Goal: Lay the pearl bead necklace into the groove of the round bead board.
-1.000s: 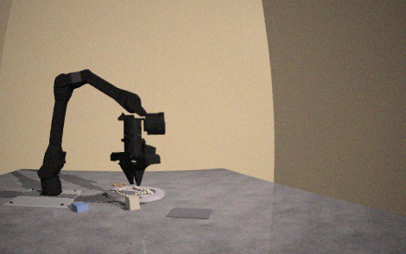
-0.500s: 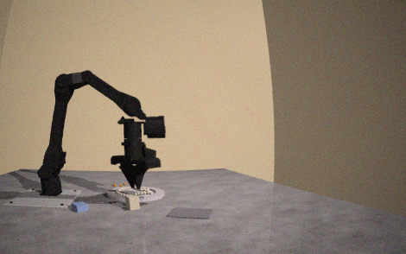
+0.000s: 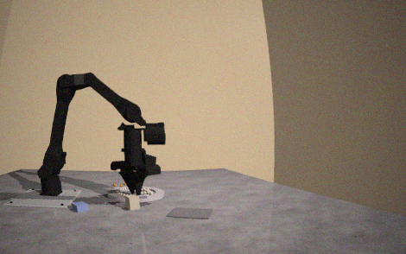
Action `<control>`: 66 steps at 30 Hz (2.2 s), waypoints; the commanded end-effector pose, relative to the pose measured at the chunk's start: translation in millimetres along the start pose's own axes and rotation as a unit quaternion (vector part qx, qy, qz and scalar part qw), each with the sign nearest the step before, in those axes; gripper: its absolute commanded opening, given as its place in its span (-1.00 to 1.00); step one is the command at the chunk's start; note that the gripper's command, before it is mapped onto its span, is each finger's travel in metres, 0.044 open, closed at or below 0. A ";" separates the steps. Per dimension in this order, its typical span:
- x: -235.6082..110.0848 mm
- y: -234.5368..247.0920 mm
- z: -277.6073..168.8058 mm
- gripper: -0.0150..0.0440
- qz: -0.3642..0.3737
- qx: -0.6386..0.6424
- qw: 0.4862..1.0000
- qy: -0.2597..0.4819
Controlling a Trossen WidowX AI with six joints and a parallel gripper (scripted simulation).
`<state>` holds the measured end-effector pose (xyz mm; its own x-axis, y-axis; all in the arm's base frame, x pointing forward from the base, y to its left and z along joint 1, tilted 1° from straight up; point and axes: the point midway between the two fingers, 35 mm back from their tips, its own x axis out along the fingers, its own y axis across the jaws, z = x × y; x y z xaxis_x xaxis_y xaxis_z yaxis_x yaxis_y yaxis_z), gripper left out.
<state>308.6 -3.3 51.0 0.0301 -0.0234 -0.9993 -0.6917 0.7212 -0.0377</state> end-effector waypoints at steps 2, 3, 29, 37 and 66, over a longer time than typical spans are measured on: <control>0.0 0.0 0.0 -0.26 0.000 0.000 1.000 0.000; 0.0 0.0 0.0 -0.35 0.000 0.000 1.000 0.000; 0.0 0.0 0.0 -0.49 0.000 0.000 1.000 0.000; -1.8 0.0 0.0 -0.49 0.000 0.000 1.000 0.001; -1.2 -8.7 -1.0 -0.05 -0.001 0.000 1.000 -0.001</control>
<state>313.7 -10.3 52.1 0.0314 -0.0241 -0.9992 -0.6917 0.7211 -0.0391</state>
